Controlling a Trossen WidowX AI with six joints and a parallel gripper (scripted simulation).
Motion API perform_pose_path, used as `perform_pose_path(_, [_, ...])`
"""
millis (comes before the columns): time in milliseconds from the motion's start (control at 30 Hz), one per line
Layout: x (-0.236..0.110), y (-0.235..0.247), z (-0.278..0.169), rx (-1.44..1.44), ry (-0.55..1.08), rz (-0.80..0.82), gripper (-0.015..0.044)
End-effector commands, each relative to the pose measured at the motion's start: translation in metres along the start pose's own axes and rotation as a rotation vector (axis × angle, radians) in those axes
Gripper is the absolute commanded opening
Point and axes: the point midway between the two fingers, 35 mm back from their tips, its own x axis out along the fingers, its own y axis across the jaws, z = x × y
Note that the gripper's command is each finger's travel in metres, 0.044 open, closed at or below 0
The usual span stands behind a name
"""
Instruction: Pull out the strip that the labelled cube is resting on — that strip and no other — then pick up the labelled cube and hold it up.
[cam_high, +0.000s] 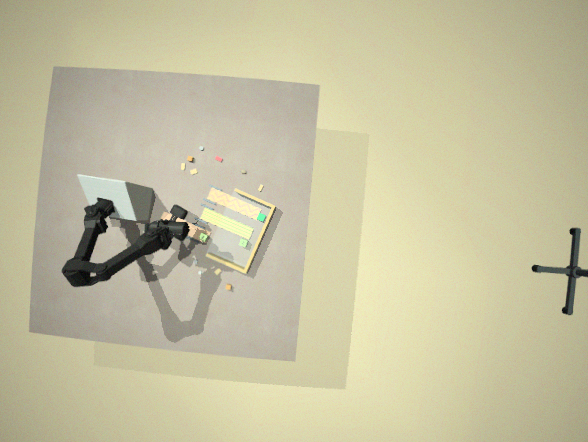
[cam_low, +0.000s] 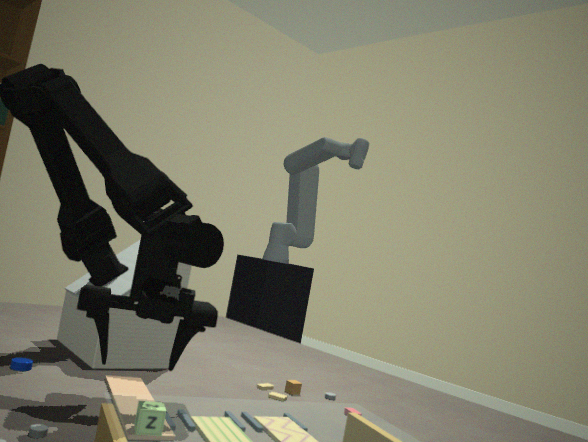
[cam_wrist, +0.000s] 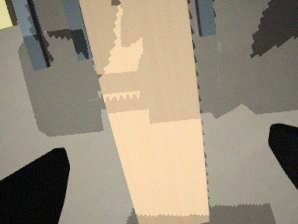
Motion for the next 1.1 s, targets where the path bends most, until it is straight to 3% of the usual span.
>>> perform_pose_path(0, [-0.003,0.001,0.016,0.000,-0.007,-0.001,0.0440])
perform_pose_path(1067, [-0.018,0.011,0.113,0.005,-0.012,0.000,0.0440])
